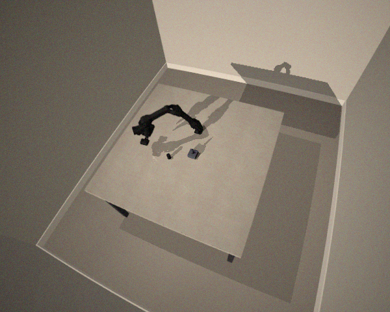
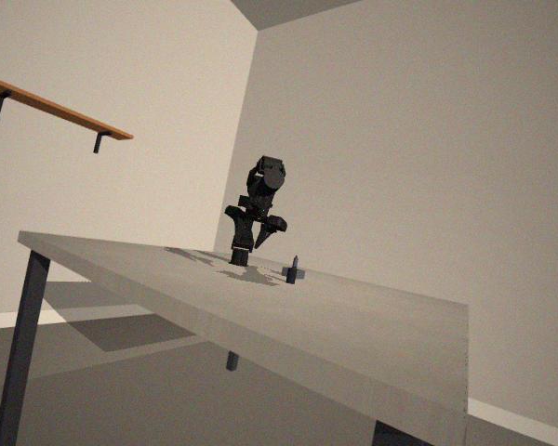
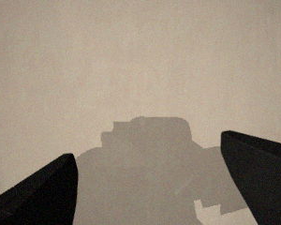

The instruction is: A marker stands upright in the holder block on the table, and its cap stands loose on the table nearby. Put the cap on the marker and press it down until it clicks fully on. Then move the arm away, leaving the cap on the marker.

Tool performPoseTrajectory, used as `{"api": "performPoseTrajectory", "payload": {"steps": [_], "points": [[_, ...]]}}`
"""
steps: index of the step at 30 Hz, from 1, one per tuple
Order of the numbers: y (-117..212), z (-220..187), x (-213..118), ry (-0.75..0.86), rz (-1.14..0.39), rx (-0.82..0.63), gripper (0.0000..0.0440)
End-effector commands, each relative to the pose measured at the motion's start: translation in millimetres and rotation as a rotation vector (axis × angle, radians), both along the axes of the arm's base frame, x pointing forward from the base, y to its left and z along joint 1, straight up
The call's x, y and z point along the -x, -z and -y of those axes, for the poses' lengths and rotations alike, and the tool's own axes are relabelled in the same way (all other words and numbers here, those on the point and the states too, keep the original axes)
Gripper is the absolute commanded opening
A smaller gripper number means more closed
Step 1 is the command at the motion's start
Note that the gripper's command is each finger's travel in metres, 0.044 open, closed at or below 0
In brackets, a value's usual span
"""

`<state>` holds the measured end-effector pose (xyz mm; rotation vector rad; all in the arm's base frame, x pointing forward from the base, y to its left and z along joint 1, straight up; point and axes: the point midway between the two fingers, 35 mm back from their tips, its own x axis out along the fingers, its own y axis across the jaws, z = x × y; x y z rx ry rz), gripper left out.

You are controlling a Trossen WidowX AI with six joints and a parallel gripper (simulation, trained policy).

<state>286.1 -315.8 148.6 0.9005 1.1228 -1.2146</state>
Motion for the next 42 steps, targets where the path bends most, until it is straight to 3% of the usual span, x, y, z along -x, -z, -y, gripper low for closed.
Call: {"api": "performPoseTrajectory", "payload": {"steps": [1, 42], "points": [[2, -6, -8, 0.012, 0.007, -0.015, 0.0314], [20, -116, -70, 0.009, 0.002, -0.196, 0.0303]]}}
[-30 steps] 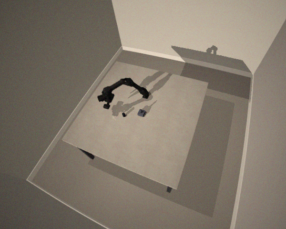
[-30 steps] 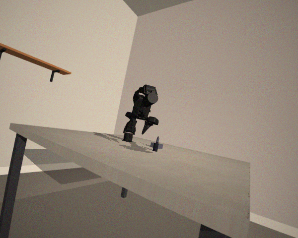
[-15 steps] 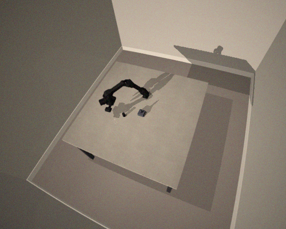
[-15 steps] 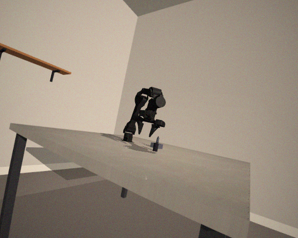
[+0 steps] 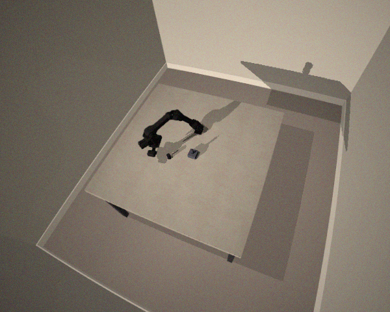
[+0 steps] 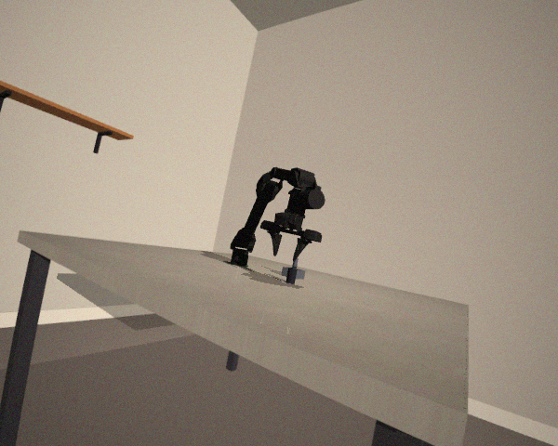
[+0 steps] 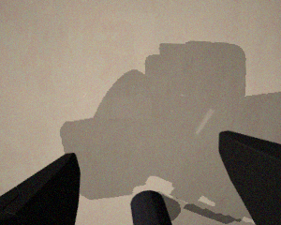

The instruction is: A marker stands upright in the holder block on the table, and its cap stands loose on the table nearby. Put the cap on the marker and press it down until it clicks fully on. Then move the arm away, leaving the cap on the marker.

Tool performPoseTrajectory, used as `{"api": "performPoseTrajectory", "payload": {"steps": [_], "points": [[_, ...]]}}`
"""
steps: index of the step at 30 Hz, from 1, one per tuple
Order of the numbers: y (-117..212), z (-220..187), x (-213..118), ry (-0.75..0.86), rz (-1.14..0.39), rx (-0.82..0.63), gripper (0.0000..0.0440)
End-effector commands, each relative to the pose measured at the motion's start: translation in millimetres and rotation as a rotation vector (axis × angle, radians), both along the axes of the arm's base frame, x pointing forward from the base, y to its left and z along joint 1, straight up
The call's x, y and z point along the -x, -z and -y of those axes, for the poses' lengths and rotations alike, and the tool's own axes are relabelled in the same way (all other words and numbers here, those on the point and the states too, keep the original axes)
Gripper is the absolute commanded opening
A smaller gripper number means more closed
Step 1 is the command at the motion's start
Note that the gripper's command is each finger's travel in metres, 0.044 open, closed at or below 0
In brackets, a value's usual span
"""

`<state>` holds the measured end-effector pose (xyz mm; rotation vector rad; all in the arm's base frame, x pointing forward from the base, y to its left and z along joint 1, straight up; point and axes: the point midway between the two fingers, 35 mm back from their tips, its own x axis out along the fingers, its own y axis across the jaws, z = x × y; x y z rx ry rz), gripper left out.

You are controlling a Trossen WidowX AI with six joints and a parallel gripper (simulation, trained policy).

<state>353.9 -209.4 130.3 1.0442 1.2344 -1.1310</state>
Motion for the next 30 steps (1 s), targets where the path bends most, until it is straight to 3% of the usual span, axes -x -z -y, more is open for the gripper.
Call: {"api": "performPoseTrajectory", "payload": {"steps": [1, 17, 30], "points": [[2, -13, -3, -0.004, -0.008, -0.025, 0.0303], [5, -64, -7, -0.054, -0.054, -0.098, 0.0295], [18, -82, 4, -0.089, -0.115, -0.140, 0.0283]]}}
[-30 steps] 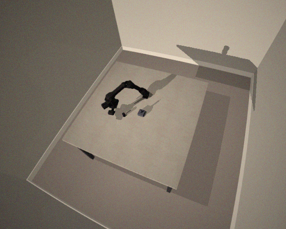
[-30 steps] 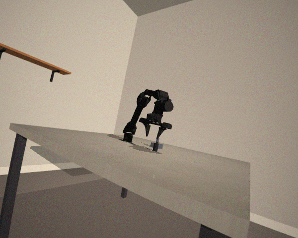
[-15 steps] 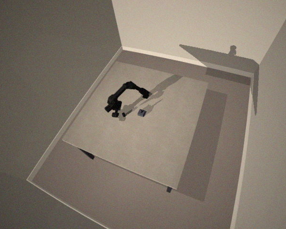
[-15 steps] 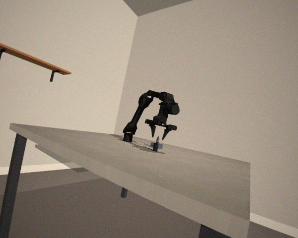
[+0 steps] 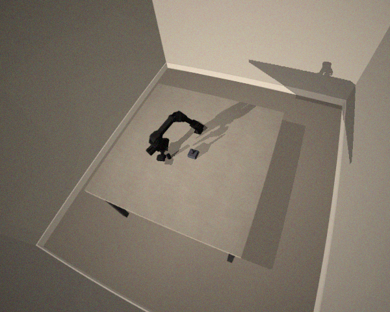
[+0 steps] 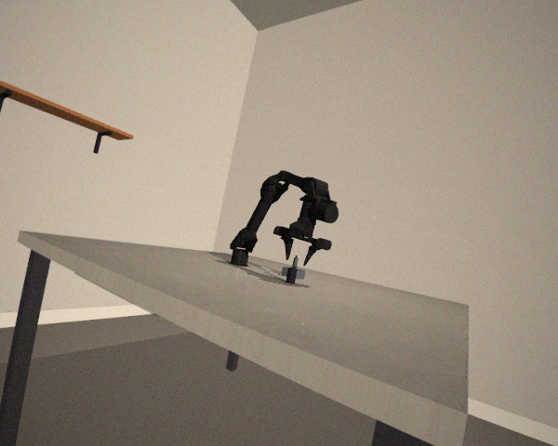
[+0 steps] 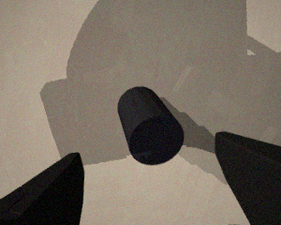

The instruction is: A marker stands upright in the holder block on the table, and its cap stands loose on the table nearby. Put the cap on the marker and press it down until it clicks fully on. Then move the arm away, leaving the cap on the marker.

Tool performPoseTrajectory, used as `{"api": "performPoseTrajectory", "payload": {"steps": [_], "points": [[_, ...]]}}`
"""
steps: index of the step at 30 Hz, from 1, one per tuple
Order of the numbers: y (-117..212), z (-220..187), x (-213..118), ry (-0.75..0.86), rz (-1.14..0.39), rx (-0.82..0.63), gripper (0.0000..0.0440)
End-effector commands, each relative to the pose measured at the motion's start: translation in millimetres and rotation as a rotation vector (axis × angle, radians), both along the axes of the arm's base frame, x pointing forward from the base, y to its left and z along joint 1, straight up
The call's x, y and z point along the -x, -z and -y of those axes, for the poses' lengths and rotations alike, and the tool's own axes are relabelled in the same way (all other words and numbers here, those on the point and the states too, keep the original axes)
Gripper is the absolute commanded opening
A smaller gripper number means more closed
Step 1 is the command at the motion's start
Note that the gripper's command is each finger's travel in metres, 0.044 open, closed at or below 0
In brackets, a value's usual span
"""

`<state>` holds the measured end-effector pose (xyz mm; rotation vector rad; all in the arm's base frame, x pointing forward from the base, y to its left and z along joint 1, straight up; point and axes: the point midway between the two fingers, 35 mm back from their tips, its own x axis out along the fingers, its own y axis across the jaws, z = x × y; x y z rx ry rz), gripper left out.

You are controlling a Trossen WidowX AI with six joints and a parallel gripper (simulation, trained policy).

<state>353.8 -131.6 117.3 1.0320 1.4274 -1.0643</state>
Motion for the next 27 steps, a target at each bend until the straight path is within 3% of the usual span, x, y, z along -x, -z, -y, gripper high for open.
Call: {"api": "performPoseTrajectory", "payload": {"steps": [1, 21, 24, 27], "points": [[6, -4, 4, -0.013, -0.021, -0.018, 0.0282], [51, -9, 15, -0.101, -0.081, -0.054, 0.0239], [54, -9, 17, -0.116, -0.085, -0.047, 0.0209], [52, -8, 17, -0.128, -0.078, -0.033, 0.0131]]}}
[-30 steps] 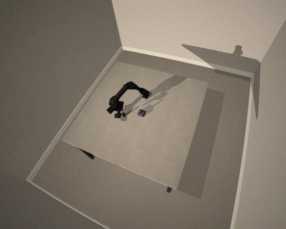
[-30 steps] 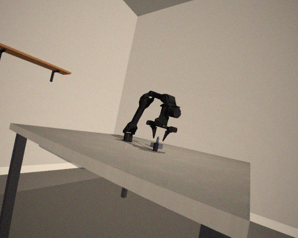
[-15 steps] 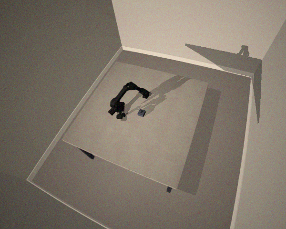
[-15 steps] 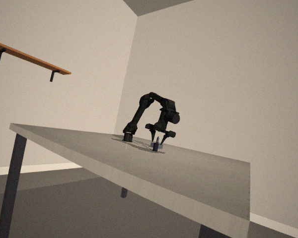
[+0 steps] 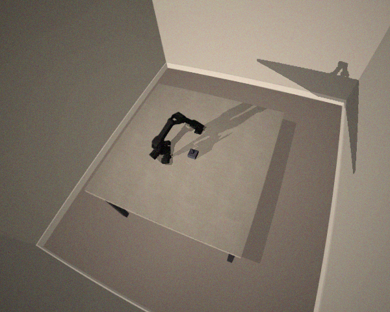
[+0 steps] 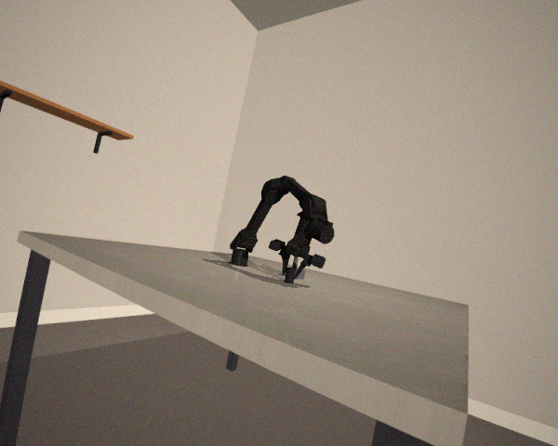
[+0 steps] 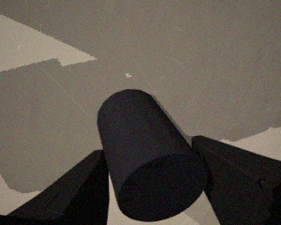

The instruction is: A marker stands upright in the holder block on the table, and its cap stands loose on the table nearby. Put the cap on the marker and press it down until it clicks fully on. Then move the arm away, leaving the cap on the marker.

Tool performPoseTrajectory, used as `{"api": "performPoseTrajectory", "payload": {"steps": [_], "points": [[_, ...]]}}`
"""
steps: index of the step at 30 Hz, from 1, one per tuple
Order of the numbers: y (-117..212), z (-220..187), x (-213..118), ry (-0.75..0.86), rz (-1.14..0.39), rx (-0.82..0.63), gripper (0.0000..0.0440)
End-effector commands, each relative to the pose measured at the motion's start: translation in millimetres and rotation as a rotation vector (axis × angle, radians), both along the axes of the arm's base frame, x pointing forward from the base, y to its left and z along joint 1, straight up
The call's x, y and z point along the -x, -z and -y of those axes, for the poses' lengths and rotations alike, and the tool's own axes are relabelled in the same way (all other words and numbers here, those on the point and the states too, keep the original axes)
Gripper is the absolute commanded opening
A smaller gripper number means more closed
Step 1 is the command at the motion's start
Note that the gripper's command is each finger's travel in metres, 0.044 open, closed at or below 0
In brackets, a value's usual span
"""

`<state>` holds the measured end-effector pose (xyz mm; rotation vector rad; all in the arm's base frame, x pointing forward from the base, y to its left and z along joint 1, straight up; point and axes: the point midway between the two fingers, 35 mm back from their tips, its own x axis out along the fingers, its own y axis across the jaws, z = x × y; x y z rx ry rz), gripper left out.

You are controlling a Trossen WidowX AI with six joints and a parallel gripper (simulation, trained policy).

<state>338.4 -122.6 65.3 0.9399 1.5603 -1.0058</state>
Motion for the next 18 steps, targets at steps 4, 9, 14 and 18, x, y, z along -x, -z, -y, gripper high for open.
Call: {"api": "performPoseTrajectory", "payload": {"steps": [4, 9, 14, 18], "points": [[-13, -2, -2, -0.036, 0.035, 0.029, 0.0100], [-32, -10, -7, -0.069, 0.075, 0.049, 0.0109], [-50, -27, -9, -0.101, 0.103, 0.052, 0.0104], [-62, -47, -8, -0.123, 0.113, 0.043, 0.0096]]}}
